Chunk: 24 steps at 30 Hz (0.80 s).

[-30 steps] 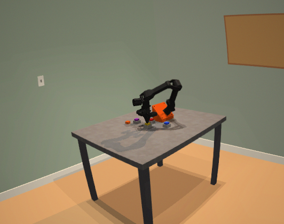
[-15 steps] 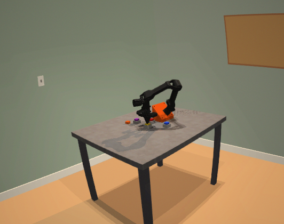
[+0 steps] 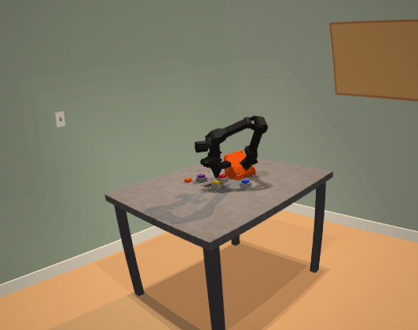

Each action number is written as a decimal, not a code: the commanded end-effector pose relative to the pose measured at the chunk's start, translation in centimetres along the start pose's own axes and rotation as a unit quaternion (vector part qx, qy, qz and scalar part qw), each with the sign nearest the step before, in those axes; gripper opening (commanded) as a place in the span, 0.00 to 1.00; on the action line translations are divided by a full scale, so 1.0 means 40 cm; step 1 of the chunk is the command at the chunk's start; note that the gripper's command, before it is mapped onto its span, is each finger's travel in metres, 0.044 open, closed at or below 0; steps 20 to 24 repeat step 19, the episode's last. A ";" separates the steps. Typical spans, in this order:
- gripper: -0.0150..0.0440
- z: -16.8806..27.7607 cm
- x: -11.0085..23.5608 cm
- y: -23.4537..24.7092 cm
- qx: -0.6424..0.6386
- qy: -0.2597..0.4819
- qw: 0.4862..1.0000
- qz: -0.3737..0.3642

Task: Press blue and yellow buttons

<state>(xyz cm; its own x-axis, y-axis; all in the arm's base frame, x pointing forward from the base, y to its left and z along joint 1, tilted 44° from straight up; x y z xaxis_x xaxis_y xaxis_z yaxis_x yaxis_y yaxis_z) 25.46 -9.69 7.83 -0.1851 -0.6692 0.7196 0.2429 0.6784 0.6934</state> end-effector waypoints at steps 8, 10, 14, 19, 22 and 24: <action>0.64 0.043 0.121 0.294 0.001 0.002 1.000 0.003; 0.73 0.082 0.148 0.373 0.001 0.002 1.000 0.001; 0.91 0.128 0.173 0.443 0.001 0.003 1.000 -0.002; 0.93 0.128 0.173 0.443 0.001 0.003 1.000 -0.002; 0.93 0.128 0.173 0.443 0.001 0.003 1.000 -0.002; 0.93 0.128 0.173 0.443 0.001 0.003 1.000 -0.002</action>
Point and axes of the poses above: the point midway between the two fingers, 35 mm back from their tips, its own x axis back along the fingers, its own y axis across the jaws, z = x × y, the point moved 5 cm from there along x, back along the fingers, and after that the axes turned 7 degrees about -x, right-handed, at the moved point
